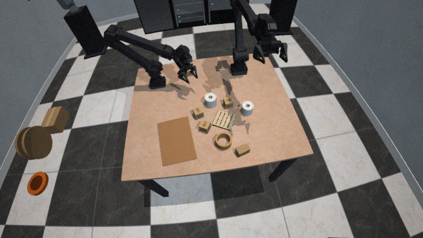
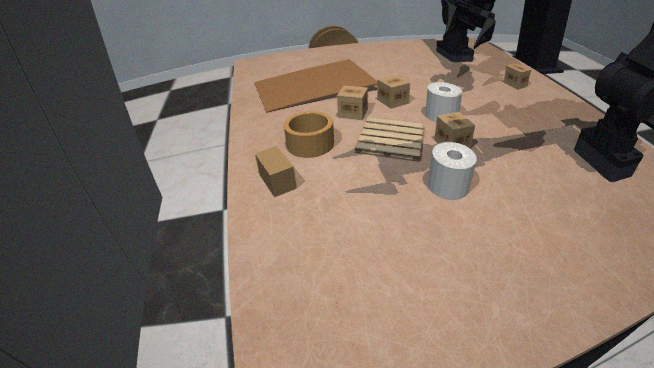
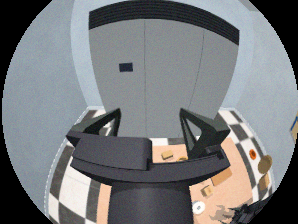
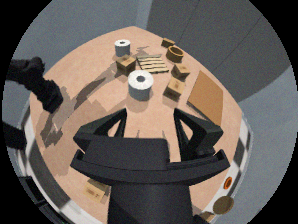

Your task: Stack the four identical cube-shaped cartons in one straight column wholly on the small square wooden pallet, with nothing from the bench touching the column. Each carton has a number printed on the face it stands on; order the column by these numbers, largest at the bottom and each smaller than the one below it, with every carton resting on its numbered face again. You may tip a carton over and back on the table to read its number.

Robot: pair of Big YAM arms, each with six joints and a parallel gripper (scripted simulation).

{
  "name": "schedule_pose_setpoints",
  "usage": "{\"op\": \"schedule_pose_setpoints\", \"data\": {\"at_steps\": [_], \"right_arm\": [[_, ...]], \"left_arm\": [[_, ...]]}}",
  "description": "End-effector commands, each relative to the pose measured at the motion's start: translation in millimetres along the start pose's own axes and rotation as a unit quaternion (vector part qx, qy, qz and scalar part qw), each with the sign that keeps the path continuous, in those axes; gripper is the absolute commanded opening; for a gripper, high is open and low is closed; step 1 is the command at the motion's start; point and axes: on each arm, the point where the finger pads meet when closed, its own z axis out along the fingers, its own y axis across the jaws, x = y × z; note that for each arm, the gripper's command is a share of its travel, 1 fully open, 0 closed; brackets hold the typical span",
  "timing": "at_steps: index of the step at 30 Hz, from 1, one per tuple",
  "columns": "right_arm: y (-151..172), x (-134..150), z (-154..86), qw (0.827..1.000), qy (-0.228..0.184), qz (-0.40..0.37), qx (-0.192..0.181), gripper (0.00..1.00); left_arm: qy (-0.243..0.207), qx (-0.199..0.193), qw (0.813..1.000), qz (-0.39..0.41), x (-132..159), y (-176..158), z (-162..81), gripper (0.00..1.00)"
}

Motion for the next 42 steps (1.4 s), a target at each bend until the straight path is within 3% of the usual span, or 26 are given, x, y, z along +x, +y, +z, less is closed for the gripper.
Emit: {"op": "schedule_pose_setpoints", "data": {"at_steps": [1,3,5,9,13,20,31,42], "right_arm": [[-19.5,-52.0,52.7,0.992,-0.023,0.115,0.053,0.79],[-45.3,-45.6,74.8,0.985,-0.007,0.148,0.093,0.79],[-45.3,-45.6,74.8,0.985,-0.007,0.148,0.093,0.79],[-87.2,-25.8,108.8,0.969,0.028,0.196,0.147,0.79],[-112.6,-5.2,131.1,0.957,0.061,0.229,0.17,0.79],[-70.1,6.0,141.1,0.966,0.094,0.215,0.108,0.79],[-73.4,6.8,141.9,0.966,0.096,0.215,0.109,0.79],[-78.0,0.5,158.7,0.965,0.096,0.218,0.111,0.79]], "left_arm": [[-0.024,-0.003,1.0,0.005,-28.0,2.0,1.1,1.0],[-0.024,-0.003,1.0,0.005,-28.0,2.0,1.1,1.0],[-0.024,-0.003,1.0,0.005,-28.0,2.0,1.1,1.0],[-0.024,-0.003,1.0,0.005,-28.0,2.0,1.1,1.0],[-0.024,-0.003,1.0,0.005,-28.0,2.0,1.1,1.0],[-0.024,-0.003,1.0,0.005,-28.0,2.0,1.1,1.0],[-0.024,-0.003,1.0,0.005,-28.0,2.0,1.1,1.0],[-0.024,-0.003,1.0,0.005,-28.0,2.0,1.1,1.0]]}}
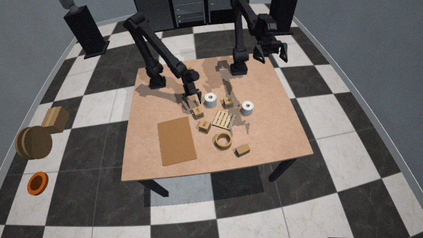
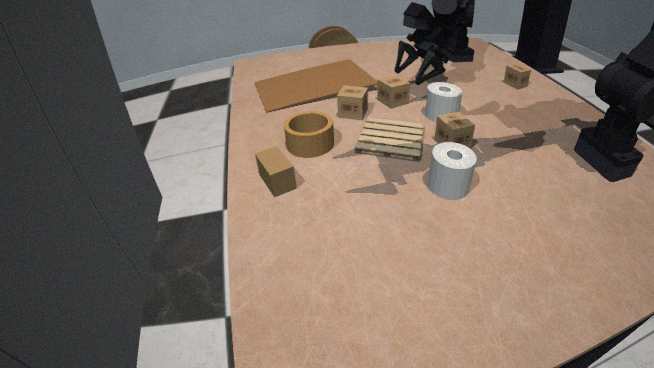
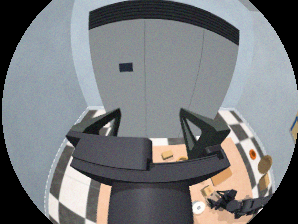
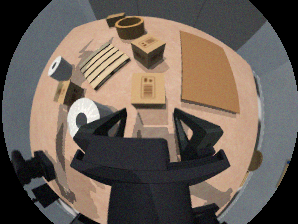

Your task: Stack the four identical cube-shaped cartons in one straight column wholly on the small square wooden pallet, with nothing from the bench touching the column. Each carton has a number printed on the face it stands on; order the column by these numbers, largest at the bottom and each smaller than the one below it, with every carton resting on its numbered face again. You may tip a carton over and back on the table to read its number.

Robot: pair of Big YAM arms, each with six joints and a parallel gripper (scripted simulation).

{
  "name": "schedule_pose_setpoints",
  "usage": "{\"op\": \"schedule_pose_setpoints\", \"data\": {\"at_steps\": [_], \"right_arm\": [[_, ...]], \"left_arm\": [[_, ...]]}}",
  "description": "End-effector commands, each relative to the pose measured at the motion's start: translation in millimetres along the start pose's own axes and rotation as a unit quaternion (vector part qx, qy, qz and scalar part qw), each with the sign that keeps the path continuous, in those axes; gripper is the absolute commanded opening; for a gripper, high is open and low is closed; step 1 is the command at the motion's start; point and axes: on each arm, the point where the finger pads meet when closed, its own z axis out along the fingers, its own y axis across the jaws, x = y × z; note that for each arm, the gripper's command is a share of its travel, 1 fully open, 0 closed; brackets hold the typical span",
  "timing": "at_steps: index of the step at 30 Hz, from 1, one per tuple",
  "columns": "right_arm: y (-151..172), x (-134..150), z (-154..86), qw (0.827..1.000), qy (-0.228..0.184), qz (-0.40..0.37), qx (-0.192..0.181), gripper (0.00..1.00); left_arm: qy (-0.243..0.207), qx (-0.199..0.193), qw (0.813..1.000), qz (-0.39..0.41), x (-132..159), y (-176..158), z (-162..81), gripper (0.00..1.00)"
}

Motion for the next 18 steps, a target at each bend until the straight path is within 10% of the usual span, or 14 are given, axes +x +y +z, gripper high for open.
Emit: {"op": "schedule_pose_setpoints", "data": {"at_steps": [1,18], "right_arm": [[14.0,-31.8,9.5,1.0,-0.023,0.015,-0.009,0.79],[14.0,-32.3,32.5,1.0,-0.023,0.012,-0.009,0.79]], "left_arm": [[-0.024,-0.003,1.0,0.005,-28.0,2.0,1.1,1.0],[-0.024,-0.003,1.0,0.005,-28.0,2.0,1.1,1.0]]}}
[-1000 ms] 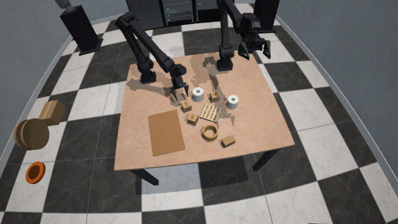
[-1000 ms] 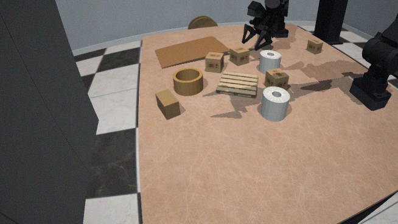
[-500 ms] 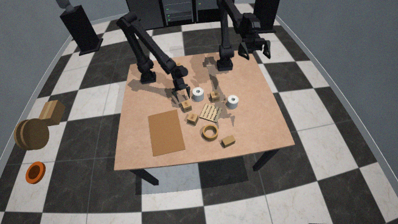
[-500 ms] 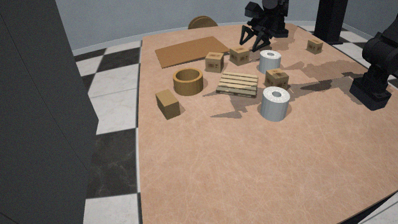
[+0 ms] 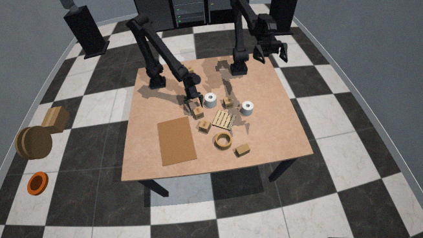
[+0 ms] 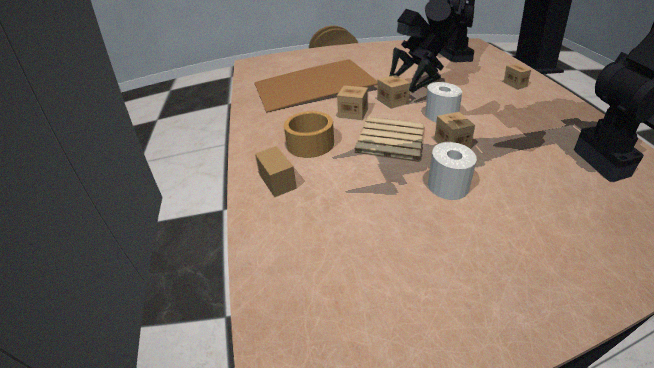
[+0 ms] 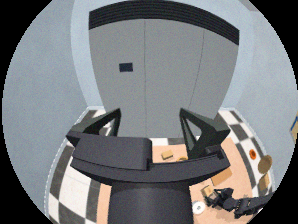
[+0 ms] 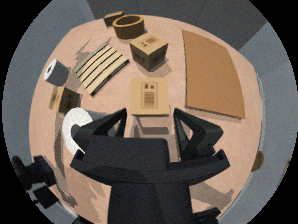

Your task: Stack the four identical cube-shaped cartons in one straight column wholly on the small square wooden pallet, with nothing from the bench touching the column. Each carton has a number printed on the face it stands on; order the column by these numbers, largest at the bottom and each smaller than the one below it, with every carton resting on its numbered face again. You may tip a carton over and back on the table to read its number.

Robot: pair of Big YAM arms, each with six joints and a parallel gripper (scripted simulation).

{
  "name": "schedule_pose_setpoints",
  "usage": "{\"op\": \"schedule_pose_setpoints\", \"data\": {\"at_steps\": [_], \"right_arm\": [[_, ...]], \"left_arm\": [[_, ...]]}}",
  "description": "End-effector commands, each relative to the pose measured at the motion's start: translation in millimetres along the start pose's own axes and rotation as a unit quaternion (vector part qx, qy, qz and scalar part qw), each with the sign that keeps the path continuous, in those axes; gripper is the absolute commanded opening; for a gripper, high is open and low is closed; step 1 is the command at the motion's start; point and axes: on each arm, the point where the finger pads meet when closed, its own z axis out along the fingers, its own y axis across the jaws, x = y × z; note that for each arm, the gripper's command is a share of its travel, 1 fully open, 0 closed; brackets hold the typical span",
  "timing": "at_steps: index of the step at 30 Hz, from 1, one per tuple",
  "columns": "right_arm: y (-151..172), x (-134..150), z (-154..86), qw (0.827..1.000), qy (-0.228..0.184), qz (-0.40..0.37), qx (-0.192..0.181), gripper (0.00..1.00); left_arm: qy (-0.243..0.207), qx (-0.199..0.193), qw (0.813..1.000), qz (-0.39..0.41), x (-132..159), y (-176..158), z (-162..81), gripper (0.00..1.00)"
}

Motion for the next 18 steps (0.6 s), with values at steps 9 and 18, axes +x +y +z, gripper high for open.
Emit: {"op": "schedule_pose_setpoints", "data": {"at_steps": [9,18], "right_arm": [[11.6,-29.4,23.1,1.0,-0.024,0.007,-0.008,0.79],[11.5,-29.6,33.8,1.0,-0.024,0.007,-0.008,0.79]], "left_arm": [[-0.024,-0.003,1.0,0.005,-28.0,2.0,1.1,1.0],[-0.024,-0.003,1.0,0.005,-28.0,2.0,1.1,1.0]]}}
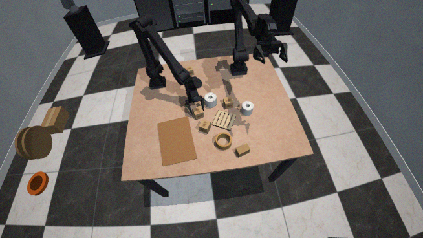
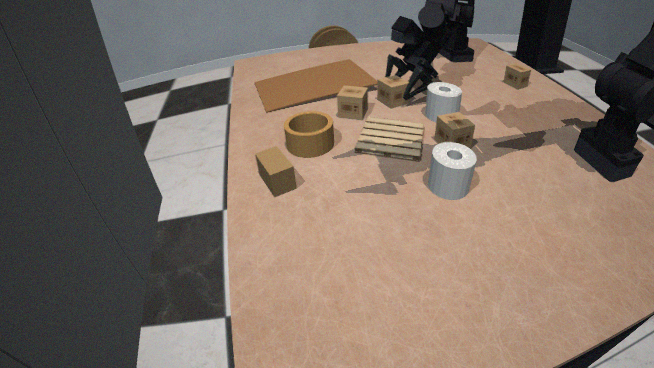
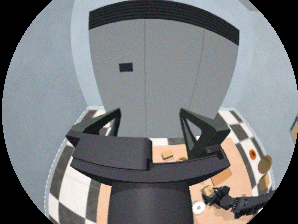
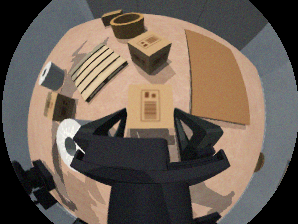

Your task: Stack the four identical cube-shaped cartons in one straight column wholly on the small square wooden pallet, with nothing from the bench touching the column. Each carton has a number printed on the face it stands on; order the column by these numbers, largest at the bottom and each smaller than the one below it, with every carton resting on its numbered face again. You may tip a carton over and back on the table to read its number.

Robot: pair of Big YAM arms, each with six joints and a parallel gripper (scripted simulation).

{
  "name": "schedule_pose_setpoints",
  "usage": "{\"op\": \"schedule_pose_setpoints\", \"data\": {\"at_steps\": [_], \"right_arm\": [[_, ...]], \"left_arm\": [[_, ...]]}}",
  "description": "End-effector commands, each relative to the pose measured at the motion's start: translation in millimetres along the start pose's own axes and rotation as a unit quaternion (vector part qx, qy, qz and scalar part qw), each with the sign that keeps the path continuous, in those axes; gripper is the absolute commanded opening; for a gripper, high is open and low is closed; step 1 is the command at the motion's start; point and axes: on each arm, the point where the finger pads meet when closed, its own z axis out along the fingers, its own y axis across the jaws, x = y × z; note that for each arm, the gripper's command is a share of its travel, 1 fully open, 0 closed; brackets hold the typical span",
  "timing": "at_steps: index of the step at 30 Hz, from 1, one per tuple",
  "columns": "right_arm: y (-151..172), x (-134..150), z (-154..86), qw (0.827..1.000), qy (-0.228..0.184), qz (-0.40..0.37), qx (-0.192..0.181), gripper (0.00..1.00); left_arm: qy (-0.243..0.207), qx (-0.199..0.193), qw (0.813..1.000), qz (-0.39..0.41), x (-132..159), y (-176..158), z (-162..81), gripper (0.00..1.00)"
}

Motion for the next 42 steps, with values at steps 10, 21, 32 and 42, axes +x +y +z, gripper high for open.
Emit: {"op": "schedule_pose_setpoints", "data": {"at_steps": [10,21,32,42], "right_arm": [[8.4,-19.1,10.0,1.0,-0.02,0.001,-0.008,0.71],[7.3,-23.0,3.8,1.0,-0.027,0.004,-0.012,0.58],[2.7,-15.5,1.6,1.0,-0.023,0.003,-0.01,0.16],[6.1,-54.0,-30.2,1.0,-0.024,0.003,-0.01,0.5]], "left_arm": [[-0.024,-0.003,1.0,0.005,-28.0,2.0,1.1,1.0],[-0.024,-0.003,1.0,0.005,-28.0,2.0,1.1,1.0],[-0.024,-0.003,1.0,0.005,-28.0,2.0,1.1,1.0],[-0.024,-0.003,1.0,0.005,-28.0,2.0,1.1,1.0]]}}
